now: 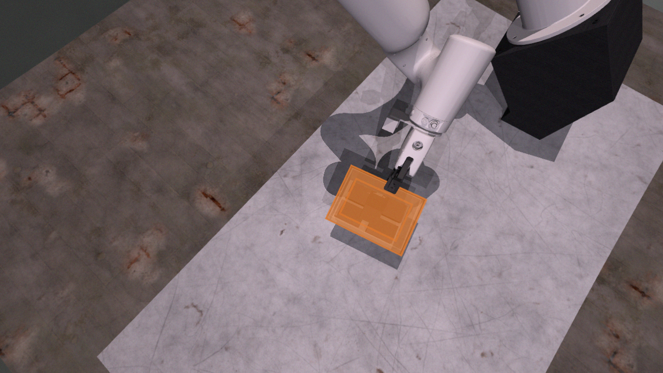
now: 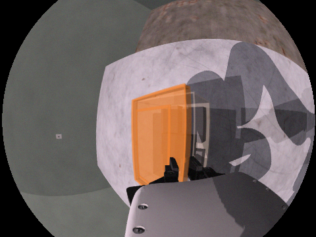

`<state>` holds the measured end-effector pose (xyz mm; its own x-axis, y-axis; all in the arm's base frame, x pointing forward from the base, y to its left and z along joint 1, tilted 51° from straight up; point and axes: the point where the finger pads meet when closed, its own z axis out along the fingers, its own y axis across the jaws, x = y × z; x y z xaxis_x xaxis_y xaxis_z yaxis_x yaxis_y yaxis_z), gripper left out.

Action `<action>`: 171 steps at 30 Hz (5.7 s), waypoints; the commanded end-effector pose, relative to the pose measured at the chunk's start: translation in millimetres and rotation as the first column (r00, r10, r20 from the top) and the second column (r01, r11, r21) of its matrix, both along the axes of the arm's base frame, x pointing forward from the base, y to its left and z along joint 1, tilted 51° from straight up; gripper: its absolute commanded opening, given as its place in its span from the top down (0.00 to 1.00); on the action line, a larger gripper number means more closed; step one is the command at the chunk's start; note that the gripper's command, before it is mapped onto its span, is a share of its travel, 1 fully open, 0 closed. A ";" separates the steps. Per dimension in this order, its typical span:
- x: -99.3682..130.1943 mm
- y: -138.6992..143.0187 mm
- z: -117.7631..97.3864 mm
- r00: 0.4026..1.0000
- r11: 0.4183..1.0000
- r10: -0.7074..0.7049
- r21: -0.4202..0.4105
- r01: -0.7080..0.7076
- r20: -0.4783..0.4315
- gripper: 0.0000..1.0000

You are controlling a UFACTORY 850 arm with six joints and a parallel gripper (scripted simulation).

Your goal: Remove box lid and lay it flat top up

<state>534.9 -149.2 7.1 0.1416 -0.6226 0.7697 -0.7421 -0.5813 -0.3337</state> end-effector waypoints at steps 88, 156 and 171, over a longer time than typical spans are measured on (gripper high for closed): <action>37.3 68.1 48.3 1.000 1.000 0.001 0.000 -0.001 0.001 1.00; 15.5 125.8 4.7 1.000 1.000 0.001 0.000 -0.001 0.001 1.00; 2.2 153.1 -29.2 1.000 1.000 0.001 0.000 -0.001 0.001 1.00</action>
<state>538.0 -2.0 -16.3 0.1452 -0.6226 0.7690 -0.7426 -0.5822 -0.3312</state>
